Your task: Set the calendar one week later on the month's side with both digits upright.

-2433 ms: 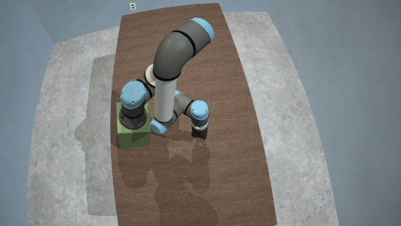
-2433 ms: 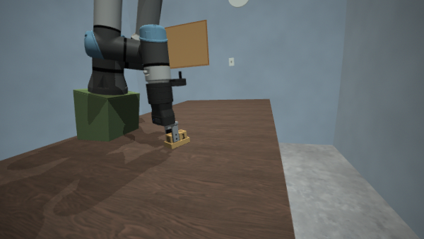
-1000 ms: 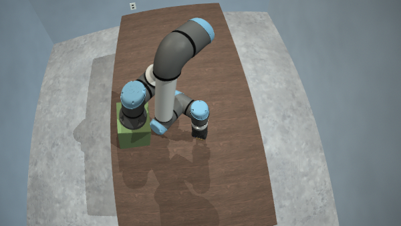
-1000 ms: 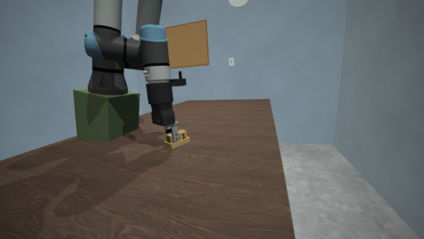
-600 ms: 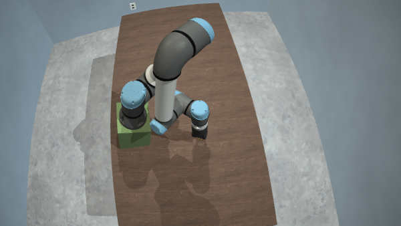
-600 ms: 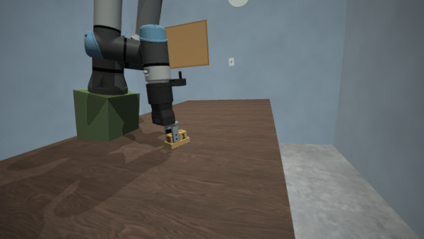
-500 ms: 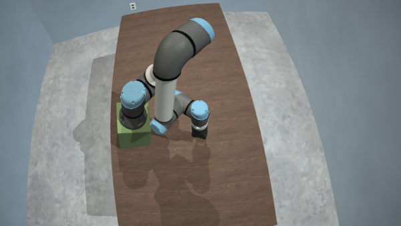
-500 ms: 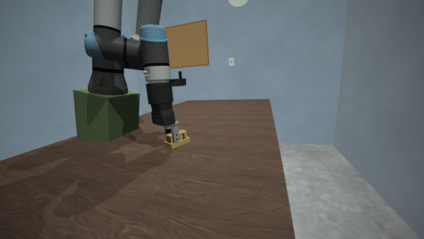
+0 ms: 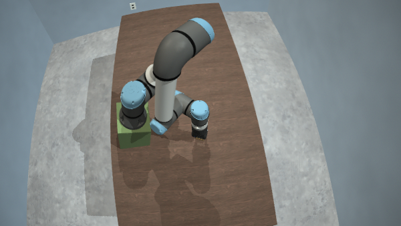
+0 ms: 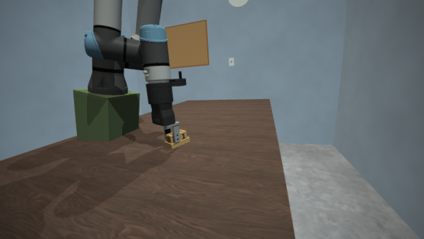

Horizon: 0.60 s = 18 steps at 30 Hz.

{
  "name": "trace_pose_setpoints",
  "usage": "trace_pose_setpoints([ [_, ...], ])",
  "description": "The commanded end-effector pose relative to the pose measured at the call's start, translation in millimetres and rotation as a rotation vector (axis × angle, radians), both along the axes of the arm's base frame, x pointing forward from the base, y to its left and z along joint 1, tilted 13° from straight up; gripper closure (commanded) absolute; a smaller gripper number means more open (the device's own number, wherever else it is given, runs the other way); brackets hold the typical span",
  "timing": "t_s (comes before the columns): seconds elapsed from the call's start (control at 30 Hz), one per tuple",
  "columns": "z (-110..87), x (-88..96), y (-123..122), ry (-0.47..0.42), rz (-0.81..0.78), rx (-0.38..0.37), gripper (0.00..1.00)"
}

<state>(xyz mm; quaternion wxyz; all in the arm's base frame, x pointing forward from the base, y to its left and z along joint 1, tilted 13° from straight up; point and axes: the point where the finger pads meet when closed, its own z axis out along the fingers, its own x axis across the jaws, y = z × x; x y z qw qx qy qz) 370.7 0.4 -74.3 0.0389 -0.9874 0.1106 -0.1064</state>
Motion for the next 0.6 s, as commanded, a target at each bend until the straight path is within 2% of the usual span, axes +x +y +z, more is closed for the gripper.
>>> trace_pose_setpoints([
  [0.0,0.3,0.2,0,-0.001,0.000,0.000,0.10],
  [0.57,11.1,-2.2,-1,-0.001,0.000,0.000,0.10],
])
